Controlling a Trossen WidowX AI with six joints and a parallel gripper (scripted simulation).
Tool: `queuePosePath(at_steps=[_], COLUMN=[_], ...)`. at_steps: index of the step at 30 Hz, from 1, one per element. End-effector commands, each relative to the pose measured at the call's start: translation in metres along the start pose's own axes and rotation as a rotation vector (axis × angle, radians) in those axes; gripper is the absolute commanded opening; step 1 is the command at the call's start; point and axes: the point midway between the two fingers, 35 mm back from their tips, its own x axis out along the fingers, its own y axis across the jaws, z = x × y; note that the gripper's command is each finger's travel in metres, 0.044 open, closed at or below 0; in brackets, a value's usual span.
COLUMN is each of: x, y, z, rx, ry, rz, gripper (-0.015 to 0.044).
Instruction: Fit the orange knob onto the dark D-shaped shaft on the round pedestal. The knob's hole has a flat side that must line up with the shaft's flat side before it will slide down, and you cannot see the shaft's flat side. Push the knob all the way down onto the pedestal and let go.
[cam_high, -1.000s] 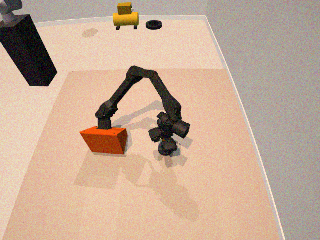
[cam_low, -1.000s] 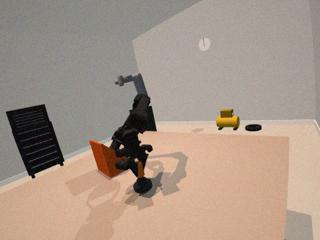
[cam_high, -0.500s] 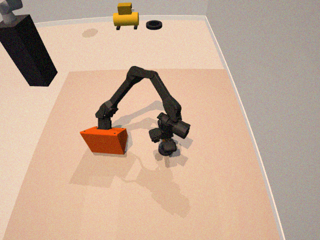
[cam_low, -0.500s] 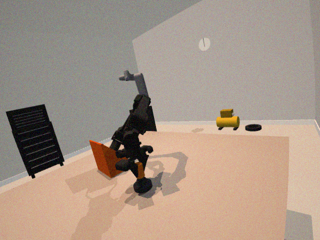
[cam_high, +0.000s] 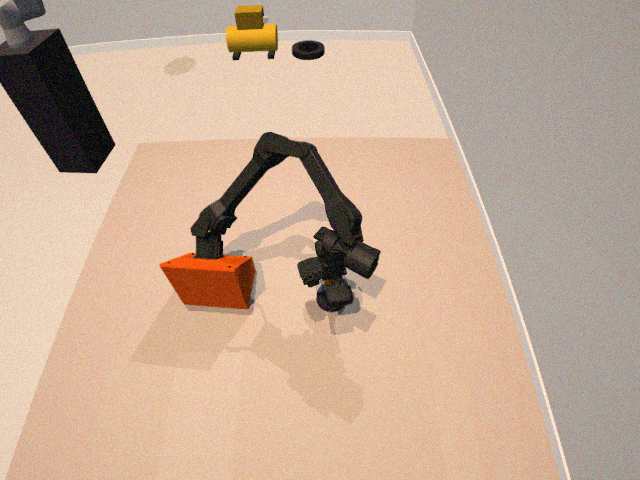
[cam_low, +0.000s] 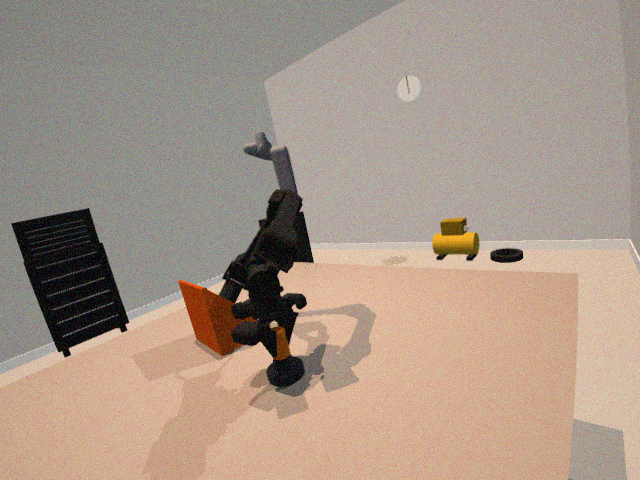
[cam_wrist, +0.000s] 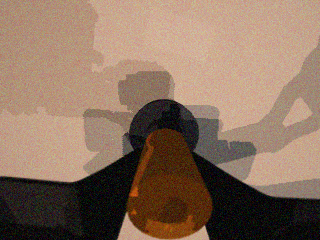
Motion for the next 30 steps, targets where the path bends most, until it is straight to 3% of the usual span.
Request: queuePosePath(at_steps=[1,17,30], x=[0.0035,0.0082,0.0082], y=[0.0007,0.0005,0.0005], z=[0.0001,0.0002,0.0002], rx=[0.007,0.000,0.000], ry=[0.004,0.000,0.000], rz=[-0.002,0.000,0.000], gripper=[0.0000,0.0000,0.0341])
